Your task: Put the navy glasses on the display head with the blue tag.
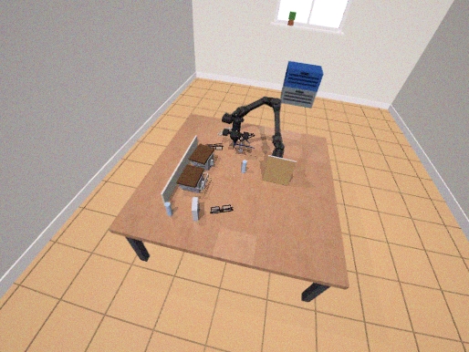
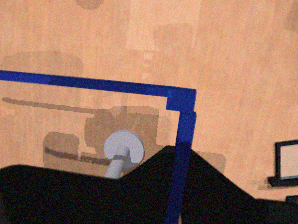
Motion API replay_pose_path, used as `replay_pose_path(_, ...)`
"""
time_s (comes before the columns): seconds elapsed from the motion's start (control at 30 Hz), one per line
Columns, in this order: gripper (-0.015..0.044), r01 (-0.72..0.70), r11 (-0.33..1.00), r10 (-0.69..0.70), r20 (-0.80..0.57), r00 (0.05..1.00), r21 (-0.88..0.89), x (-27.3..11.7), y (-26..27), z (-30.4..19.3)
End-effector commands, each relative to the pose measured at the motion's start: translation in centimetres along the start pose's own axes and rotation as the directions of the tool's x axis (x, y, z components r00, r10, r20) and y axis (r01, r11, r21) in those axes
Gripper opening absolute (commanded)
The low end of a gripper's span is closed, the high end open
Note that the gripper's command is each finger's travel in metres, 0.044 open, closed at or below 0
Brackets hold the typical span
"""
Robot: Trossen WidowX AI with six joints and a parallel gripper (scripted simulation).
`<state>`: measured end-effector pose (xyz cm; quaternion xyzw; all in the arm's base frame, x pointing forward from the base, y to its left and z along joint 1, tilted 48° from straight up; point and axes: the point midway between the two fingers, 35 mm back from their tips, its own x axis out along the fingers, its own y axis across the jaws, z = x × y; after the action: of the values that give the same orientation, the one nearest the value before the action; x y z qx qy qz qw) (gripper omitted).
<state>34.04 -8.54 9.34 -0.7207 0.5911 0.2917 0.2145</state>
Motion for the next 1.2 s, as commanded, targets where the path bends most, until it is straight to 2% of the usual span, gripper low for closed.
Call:
replay_pose_path(0.0,0.0,-0.009,1.0,0.009,0.0,1.0,-0.009,2.3,0.2,0.1)
replay_pose_path(0.2,0.0,-0.009,1.0,0.009,-0.004,1.0,-0.009,4.8,0.4,0.0)
replay_pose_path(1.17,0.0,-0.009,1.0,0.009,-0.003,1.0,-0.009,4.8,-0.8,1.2)
